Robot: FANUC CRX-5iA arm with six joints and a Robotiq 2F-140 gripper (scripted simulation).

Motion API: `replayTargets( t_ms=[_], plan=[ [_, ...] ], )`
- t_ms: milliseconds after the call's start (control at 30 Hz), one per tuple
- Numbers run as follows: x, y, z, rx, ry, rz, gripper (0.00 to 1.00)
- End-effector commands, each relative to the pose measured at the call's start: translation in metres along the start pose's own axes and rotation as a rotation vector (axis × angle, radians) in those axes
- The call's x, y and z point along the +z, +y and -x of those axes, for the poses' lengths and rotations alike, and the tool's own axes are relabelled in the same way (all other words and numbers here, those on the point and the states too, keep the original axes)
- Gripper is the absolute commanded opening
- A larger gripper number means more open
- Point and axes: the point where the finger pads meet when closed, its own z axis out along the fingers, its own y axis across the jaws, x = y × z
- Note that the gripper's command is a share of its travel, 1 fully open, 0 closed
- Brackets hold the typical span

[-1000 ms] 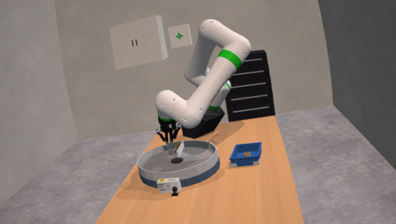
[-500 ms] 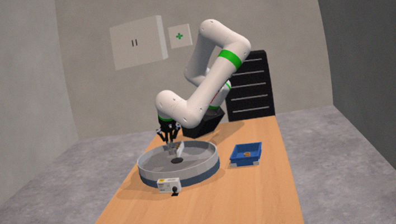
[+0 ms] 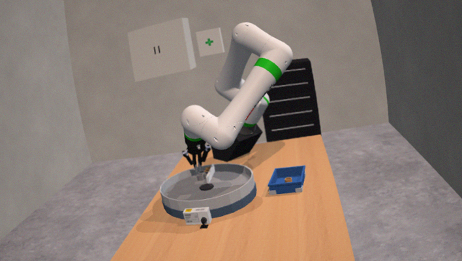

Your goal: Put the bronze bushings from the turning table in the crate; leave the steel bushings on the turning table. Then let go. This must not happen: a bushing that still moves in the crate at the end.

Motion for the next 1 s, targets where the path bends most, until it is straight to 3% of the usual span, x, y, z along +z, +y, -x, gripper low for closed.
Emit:
replayTargets(
  t_ms=[0,967],
  plan=[
    [0.0001,-0.0002,0.0001,0.0,0.0,0.0,0.06],
    [0.0083,-0.0001,0.0069,0.0,0.0,0.0,0.06]
  ],
)
